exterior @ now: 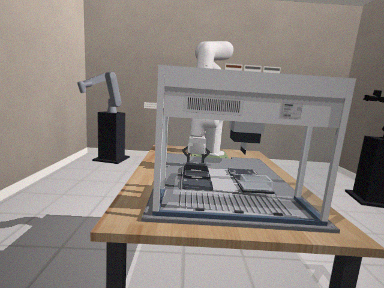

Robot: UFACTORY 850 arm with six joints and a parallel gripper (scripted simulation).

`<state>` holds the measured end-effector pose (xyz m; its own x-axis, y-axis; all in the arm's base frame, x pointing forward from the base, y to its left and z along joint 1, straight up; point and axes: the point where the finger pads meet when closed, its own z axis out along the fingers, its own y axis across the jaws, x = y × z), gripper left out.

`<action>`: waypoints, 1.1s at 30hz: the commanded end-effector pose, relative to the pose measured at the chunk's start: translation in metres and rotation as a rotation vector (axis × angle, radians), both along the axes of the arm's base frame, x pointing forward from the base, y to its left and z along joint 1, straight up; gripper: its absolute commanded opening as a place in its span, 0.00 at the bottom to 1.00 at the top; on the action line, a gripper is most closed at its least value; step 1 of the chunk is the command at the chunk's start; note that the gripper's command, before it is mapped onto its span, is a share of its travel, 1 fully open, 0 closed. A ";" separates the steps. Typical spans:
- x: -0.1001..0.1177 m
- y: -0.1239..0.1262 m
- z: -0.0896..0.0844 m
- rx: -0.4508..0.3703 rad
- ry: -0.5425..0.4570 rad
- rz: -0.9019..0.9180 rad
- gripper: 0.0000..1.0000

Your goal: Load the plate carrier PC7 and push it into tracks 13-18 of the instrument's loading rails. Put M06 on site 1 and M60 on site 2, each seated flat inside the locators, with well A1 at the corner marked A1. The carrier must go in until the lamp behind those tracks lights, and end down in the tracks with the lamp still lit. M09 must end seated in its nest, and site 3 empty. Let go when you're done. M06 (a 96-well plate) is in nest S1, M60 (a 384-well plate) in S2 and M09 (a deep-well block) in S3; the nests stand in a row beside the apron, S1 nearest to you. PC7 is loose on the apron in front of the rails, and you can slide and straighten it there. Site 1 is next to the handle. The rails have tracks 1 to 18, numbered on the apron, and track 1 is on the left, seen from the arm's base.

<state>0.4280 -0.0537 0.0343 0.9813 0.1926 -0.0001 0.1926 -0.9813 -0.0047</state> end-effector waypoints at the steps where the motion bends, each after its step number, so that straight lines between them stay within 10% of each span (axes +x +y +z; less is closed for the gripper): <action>1: 0.001 0.000 -0.002 0.000 -0.002 0.000 0.82; 33: 0.016 0.003 -0.004 0.000 -0.002 0.000 0.82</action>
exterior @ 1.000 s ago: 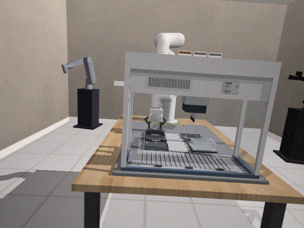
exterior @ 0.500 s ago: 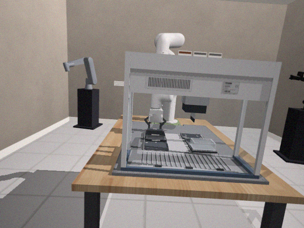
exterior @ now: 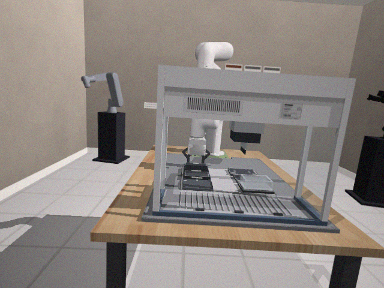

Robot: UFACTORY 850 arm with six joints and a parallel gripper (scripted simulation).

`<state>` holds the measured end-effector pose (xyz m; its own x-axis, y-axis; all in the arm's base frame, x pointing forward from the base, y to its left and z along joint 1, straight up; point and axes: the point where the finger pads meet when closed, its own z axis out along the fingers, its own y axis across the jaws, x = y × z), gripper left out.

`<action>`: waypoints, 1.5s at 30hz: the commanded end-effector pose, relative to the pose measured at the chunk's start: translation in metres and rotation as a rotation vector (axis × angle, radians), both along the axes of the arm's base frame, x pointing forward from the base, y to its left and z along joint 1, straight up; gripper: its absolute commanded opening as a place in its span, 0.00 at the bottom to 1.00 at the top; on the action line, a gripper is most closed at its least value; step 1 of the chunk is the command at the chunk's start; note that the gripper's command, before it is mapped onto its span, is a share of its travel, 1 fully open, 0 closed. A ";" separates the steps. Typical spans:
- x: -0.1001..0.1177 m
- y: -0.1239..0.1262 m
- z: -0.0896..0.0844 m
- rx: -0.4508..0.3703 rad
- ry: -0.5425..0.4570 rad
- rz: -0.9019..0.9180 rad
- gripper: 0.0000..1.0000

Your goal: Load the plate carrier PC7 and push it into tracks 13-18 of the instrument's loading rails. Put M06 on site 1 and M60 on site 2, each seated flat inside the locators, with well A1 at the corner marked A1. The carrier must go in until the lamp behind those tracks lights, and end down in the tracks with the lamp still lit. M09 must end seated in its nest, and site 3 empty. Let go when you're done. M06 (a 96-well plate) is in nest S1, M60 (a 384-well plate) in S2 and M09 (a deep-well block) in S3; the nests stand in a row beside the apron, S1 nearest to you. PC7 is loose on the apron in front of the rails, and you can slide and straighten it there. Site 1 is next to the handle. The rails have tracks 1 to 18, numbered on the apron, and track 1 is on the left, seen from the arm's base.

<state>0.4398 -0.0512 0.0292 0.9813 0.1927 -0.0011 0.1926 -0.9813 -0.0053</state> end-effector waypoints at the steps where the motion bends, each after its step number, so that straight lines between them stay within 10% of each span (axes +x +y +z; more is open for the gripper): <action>1: 0.005 0.000 0.001 -0.001 -0.003 0.000 0.82; 45: 0.042 0.008 0.001 -0.001 -0.003 0.000 0.82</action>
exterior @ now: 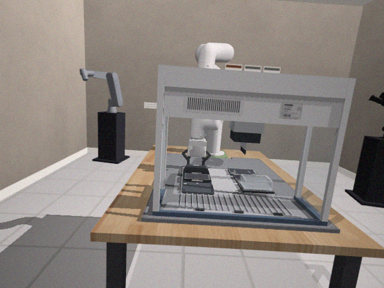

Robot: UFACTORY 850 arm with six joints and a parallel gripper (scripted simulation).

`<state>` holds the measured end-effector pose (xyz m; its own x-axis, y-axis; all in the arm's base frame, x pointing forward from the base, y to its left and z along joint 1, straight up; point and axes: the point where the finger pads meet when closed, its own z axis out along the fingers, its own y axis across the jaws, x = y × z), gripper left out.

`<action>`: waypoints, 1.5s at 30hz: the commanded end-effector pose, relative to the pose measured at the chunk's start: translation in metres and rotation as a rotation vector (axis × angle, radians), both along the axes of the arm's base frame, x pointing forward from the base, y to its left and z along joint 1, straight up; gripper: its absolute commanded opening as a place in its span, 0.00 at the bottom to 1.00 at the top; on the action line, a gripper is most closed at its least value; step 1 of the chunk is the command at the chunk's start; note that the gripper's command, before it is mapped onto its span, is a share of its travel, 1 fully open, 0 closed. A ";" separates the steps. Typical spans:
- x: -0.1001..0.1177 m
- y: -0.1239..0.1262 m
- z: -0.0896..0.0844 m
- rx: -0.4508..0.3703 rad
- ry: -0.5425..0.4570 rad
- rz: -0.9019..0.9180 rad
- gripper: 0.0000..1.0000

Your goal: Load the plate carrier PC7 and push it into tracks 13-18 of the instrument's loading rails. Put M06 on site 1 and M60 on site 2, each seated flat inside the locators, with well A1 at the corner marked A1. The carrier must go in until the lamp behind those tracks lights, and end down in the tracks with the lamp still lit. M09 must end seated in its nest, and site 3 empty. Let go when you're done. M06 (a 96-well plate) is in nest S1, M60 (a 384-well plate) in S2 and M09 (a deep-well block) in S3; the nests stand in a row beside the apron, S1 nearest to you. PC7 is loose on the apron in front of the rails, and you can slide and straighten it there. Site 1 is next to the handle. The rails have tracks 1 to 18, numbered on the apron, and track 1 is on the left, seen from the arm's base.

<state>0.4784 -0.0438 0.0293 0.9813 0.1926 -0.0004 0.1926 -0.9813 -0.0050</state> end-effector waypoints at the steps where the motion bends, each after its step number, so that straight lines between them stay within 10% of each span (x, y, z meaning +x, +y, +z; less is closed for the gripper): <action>1: 0.005 0.001 0.001 0.000 -0.002 0.000 0.82; 45: 0.042 0.008 0.001 0.000 -0.003 0.000 0.82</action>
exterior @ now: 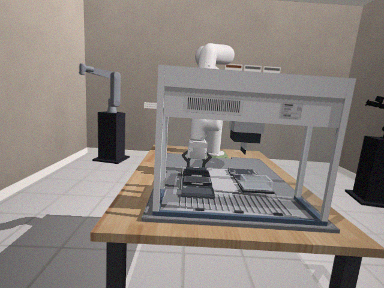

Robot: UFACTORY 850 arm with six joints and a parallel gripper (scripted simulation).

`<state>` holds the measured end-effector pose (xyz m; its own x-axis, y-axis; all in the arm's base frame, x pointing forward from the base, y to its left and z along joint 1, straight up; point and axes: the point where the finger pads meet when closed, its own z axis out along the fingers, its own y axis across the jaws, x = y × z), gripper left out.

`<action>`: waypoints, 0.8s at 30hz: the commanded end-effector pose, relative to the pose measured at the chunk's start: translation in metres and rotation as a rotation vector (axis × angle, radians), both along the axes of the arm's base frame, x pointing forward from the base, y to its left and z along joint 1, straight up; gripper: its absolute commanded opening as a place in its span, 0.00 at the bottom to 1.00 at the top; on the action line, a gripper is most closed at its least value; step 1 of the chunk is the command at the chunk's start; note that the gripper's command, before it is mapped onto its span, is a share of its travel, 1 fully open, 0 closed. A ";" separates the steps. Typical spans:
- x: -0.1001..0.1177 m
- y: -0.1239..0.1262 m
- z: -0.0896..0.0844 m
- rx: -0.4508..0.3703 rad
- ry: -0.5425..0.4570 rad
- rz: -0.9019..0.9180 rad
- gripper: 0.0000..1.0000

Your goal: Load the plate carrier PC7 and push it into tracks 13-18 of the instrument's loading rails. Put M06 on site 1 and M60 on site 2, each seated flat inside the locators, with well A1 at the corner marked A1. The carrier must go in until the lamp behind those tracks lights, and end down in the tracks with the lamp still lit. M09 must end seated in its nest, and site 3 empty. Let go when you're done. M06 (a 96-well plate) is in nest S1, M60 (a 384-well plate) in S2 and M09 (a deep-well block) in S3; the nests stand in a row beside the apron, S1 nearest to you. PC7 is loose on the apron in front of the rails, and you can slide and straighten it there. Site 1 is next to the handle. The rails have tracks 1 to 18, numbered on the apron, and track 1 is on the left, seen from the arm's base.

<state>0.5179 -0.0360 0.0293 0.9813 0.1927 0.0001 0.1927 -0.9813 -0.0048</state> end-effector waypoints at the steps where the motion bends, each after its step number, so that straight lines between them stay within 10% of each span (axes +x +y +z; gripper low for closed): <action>1: 0.003 0.000 0.001 0.000 -0.002 0.000 0.82; 24: 0.024 0.004 0.001 0.000 -0.002 0.000 0.82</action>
